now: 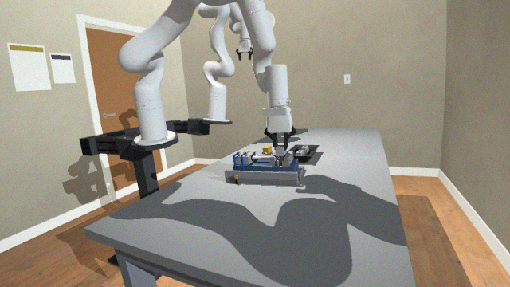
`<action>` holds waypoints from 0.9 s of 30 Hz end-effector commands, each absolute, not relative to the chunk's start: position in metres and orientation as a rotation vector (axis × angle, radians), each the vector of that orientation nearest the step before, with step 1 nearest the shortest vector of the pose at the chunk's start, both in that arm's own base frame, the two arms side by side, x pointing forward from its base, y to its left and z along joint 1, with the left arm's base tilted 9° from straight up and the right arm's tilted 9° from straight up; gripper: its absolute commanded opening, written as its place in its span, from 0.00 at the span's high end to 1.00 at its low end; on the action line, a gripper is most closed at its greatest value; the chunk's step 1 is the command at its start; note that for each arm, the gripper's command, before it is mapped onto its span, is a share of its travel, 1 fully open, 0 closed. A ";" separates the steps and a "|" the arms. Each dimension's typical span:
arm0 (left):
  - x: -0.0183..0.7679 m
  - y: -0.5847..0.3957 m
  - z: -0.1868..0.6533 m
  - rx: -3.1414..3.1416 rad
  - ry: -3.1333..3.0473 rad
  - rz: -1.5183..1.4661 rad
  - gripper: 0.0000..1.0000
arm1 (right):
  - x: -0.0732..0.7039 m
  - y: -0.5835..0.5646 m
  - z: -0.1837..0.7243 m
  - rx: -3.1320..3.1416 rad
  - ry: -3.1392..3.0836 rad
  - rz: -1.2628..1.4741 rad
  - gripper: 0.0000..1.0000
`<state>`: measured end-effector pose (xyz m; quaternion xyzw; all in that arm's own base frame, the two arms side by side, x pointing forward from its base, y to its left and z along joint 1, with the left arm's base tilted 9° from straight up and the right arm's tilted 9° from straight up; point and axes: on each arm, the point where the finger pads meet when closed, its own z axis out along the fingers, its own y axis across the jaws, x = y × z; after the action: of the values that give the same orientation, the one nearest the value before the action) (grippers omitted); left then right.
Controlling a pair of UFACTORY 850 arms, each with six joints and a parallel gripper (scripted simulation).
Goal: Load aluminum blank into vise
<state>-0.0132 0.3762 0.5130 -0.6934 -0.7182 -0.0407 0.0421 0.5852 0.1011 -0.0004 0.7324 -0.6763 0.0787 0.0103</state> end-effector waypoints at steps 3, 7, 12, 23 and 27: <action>-0.013 0.377 0.514 -2.121 -2.197 -0.126 0.00 | 0.586 0.101 -0.002 2.287 -2.112 0.248 1.00; -0.013 0.377 0.514 -2.121 -2.197 -0.126 0.00 | 0.586 0.101 -0.003 2.287 -2.112 0.248 1.00; -0.013 0.377 0.514 -2.121 -2.197 -0.126 0.00 | 0.587 0.101 -0.005 2.287 -2.112 0.248 1.00; -0.013 0.377 0.514 -2.121 -2.197 -0.126 0.00 | 0.587 0.100 -0.008 2.287 -2.112 0.248 1.00; -0.013 0.377 0.514 -2.121 -2.197 -0.126 0.00 | 0.587 0.100 -0.010 2.287 -2.112 0.248 1.00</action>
<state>-0.0132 0.3762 0.5130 -0.6934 -0.7182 -0.0407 0.0421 0.5861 0.1000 -0.0095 0.7324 -0.6763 0.0787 0.0103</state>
